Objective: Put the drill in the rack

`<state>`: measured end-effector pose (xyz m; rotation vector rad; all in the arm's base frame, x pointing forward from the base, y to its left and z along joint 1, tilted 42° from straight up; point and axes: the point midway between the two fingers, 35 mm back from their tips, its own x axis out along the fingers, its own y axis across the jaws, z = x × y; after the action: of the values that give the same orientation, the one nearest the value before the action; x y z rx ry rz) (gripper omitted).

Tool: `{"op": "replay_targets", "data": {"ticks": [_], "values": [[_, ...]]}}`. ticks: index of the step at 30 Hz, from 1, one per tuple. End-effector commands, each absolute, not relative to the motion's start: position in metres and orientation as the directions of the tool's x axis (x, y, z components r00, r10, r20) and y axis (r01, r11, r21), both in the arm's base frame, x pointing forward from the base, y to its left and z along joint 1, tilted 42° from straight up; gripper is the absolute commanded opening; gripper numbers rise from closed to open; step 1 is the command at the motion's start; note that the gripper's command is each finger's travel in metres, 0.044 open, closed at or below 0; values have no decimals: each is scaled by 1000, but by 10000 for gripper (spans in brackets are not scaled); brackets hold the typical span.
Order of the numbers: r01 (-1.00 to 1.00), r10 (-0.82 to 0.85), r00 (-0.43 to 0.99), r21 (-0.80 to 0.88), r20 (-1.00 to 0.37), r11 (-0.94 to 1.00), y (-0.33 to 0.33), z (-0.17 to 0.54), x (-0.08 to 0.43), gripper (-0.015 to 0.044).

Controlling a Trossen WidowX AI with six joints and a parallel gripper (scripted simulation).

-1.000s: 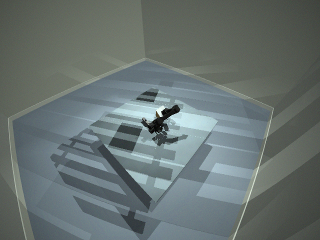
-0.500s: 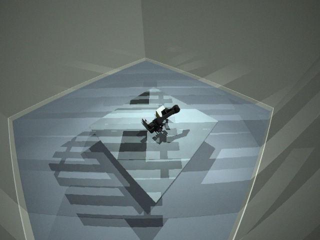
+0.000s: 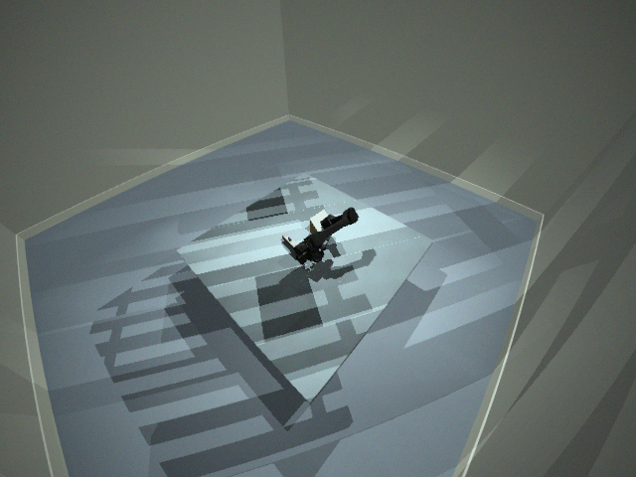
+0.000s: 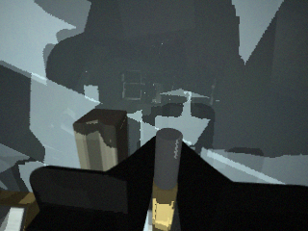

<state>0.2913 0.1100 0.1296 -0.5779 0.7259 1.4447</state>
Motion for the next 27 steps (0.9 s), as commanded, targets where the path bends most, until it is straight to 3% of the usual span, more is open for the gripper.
{"op": "replay_targets", "data": {"ticks": [1,27], "values": [[-996,671,-8,66,-741,61,112,132,284,0],[-996,672,-10,69,-741,61,124,136,238,0]]}}
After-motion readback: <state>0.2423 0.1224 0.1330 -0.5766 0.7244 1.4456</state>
